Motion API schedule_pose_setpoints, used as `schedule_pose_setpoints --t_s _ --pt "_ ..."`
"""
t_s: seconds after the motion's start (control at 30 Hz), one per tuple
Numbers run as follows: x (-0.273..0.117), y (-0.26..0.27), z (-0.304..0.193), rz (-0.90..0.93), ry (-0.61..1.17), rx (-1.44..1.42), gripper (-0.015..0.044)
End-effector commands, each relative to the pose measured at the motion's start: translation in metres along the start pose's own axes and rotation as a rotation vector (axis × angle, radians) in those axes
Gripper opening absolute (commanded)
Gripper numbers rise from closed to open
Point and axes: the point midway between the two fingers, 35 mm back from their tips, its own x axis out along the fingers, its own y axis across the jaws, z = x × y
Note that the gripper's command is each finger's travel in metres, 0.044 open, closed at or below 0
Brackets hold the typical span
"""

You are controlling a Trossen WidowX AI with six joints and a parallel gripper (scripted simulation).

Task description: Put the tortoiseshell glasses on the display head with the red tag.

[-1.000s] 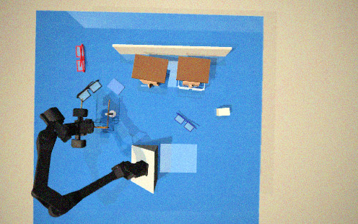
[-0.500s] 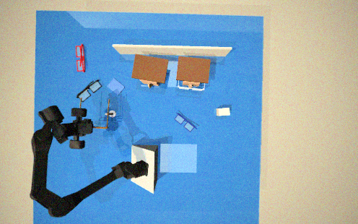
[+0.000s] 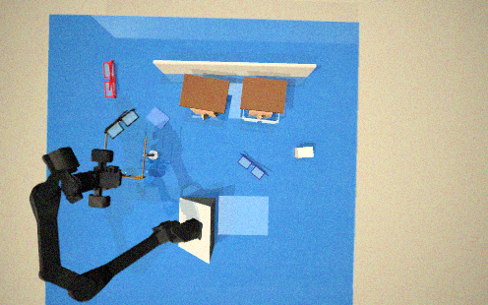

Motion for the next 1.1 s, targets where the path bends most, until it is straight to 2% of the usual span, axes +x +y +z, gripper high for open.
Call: schedule_pose_setpoints --t_s 0.0,0.43,0.83,1.07 --pt "-0.008 -0.006 0.009 0.073 -0.058 0.057 0.0000" --pt "-0.039 -0.020 0.041 0.374 -0.181 0.272 0.0000" --pt "-0.074 -0.030 0.071 0.692 -0.176 0.485 0.0000" --pt "-0.073 -0.031 0.069 0.673 -0.175 0.471 0.0000"
